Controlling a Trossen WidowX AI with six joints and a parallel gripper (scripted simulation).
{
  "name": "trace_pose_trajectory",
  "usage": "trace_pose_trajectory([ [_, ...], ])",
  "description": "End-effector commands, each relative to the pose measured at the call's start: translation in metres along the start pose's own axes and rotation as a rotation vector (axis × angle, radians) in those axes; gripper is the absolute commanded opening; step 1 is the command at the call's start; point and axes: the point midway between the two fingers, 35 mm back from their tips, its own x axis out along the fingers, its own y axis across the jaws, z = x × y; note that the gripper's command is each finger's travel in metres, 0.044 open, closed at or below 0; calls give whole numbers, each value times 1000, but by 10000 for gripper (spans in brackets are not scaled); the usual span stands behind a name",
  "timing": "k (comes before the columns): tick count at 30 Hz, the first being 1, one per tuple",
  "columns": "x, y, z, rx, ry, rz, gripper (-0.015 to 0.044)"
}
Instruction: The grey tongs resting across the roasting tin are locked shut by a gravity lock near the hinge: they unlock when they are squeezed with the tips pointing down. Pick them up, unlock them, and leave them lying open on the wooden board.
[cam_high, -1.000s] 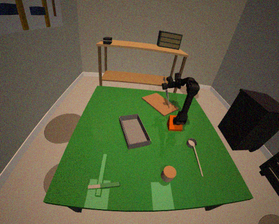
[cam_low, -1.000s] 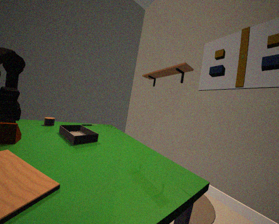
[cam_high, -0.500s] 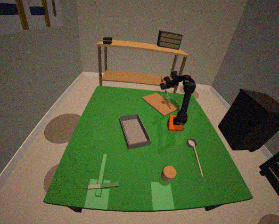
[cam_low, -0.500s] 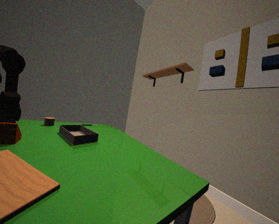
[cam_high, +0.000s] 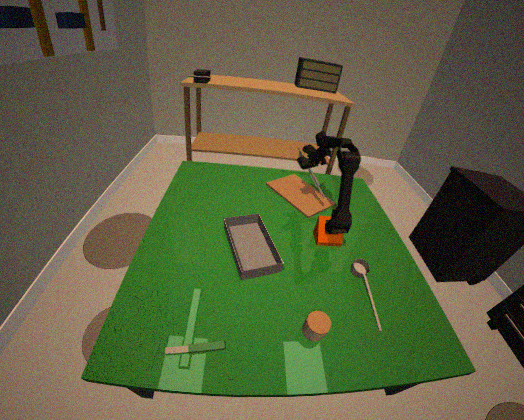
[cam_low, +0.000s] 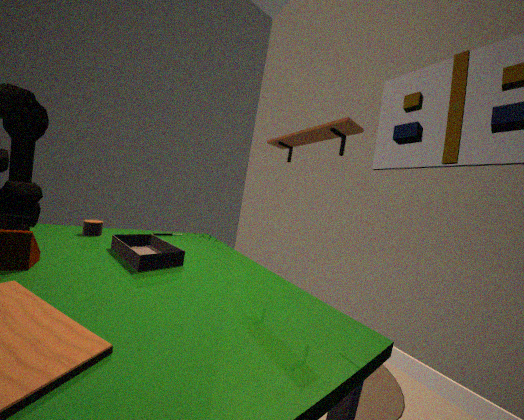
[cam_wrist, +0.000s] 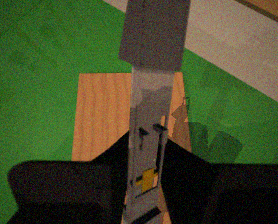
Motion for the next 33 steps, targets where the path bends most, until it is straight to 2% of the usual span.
trace_pose_trajectory([
  [1, -1, 0, 4, -12, 42, -11, -150],
  [33, 13, 13, -23, -64, 528, -27, -150],
])
